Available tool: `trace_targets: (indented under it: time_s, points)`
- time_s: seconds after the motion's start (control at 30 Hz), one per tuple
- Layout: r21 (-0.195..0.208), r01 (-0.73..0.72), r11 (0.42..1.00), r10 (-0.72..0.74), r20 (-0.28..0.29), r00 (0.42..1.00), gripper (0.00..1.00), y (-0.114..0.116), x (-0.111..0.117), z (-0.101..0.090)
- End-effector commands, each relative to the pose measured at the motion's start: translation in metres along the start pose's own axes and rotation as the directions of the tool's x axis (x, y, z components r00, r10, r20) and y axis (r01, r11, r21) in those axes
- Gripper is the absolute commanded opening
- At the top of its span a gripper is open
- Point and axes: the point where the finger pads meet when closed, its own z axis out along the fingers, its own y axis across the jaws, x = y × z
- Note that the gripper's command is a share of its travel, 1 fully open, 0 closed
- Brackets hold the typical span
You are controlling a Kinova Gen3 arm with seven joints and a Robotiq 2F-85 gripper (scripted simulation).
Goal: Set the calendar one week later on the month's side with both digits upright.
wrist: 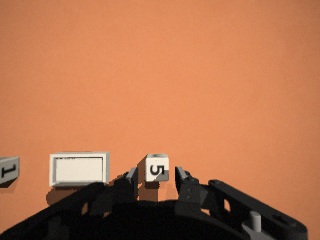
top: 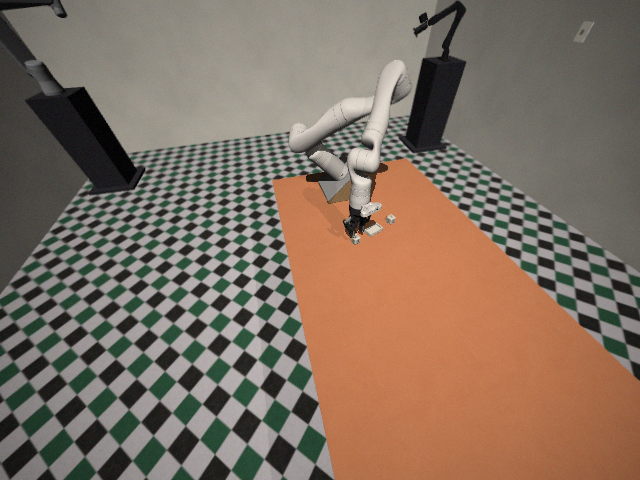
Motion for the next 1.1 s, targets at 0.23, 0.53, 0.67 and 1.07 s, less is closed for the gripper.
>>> trace_targets:
  time_s: [0.23, 0.53, 0.67, 1.07]
  points:
    - [-0.001, -0.001, 1.0, 0.001, 0.001, 1.0, 0.46, 0.0007, -0.0002, 0.0079]
    - [-0.001, -0.001, 1.0, 0.001, 0.001, 1.0, 0.46, 0.0007, -0.0002, 0.0096]
    - [-0.001, -0.001, 1.0, 0.001, 0.001, 1.0, 0.46, 0.0007, -0.0002, 0.0097]
    - [-0.001, -0.001, 1.0, 0.001, 0.001, 1.0, 0.46, 0.0007, -0.0002, 0.0097]
